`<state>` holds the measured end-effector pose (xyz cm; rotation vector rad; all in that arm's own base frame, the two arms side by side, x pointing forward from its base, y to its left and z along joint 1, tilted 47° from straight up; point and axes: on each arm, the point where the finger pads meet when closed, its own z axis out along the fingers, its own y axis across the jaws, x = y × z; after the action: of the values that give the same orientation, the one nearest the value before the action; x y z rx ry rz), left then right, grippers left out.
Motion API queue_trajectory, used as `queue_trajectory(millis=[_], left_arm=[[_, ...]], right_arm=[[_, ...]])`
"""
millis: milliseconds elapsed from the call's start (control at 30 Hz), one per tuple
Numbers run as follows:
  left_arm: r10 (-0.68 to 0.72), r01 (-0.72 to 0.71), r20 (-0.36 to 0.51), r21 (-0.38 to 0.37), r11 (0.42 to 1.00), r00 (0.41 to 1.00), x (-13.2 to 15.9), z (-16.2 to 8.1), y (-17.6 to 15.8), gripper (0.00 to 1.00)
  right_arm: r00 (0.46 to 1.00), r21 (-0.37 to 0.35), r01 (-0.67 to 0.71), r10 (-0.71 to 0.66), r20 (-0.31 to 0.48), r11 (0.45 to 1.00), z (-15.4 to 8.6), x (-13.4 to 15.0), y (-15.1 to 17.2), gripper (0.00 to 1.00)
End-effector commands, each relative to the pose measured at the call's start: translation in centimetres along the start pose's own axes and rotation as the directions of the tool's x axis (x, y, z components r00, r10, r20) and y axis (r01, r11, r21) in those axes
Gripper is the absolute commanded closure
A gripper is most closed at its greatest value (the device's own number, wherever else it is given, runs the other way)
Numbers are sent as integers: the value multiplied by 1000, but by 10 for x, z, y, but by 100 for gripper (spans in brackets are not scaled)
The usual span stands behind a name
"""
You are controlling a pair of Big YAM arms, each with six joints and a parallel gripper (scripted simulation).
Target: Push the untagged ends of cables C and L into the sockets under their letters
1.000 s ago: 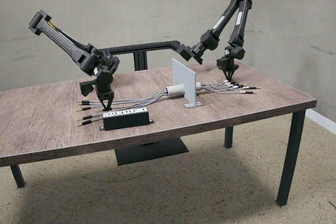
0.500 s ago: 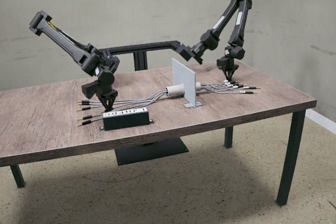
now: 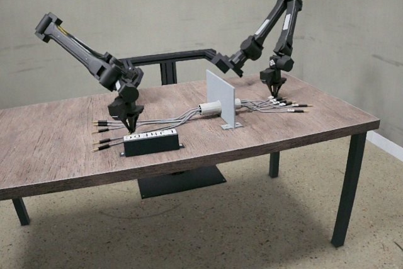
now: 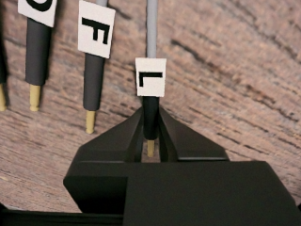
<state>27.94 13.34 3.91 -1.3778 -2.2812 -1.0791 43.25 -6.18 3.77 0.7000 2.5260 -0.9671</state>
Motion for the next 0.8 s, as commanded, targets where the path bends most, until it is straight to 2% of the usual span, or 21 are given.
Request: queue_trajectory(millis=[0,67,100,267,767], left_arm=[[-2,2,2,-4,1000,1000,0,0,2,95],[-2,2,2,-4,1000,1000,0,0,2,95],[-2,2,2,-4,1000,1000,0,0,2,95],[-2,2,2,-4,1000,1000,0,0,2,95],[-2,2,2,-4,1000,1000,0,0,2,95]], right_arm=[[977,-3,214,-214,0,977,-1,0,-11,95],[950,5,311,-311,1,950,-1,-2,-14,95],[941,5,338,-338,12,941,-4,-10,-12,95],[884,20,467,-467,11,884,-4,-13,-17,95],[884,27,467,-467,13,884,-2,-17,-11,95]])
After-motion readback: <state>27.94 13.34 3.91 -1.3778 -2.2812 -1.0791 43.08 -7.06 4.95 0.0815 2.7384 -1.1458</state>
